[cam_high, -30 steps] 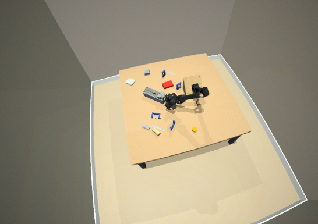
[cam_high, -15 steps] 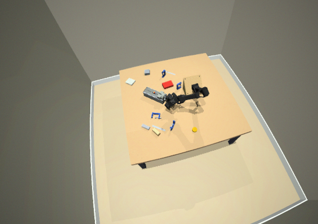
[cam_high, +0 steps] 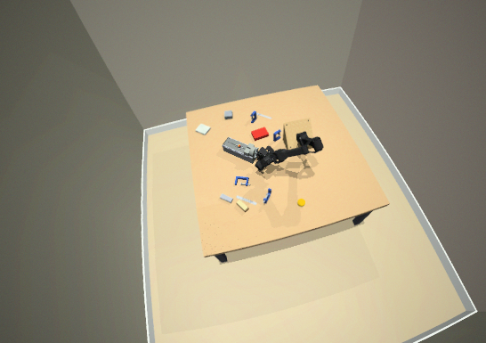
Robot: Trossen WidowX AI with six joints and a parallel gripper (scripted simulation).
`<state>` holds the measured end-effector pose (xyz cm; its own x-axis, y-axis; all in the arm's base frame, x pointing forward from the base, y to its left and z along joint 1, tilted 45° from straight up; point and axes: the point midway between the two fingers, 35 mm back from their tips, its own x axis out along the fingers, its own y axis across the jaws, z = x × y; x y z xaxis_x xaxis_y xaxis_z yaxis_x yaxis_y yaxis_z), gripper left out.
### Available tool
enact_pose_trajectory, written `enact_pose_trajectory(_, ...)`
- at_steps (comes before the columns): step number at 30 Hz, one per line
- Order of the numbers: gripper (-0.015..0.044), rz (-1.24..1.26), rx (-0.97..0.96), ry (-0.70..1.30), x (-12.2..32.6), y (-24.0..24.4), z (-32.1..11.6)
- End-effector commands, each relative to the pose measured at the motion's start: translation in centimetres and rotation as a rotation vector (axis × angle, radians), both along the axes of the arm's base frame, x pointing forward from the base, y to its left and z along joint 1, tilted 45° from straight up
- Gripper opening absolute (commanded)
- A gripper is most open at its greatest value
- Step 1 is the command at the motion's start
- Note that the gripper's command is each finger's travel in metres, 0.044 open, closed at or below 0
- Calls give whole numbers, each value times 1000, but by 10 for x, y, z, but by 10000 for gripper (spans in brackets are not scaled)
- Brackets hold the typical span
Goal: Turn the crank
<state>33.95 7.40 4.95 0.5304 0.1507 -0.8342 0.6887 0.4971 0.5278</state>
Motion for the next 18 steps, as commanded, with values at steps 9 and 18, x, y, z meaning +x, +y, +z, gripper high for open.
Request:
enact_pose_trajectory(9,0,-3,5,-20,5,0,9)
enact_pose_trajectory(18,0,-3,4,-20,6,-1,10)
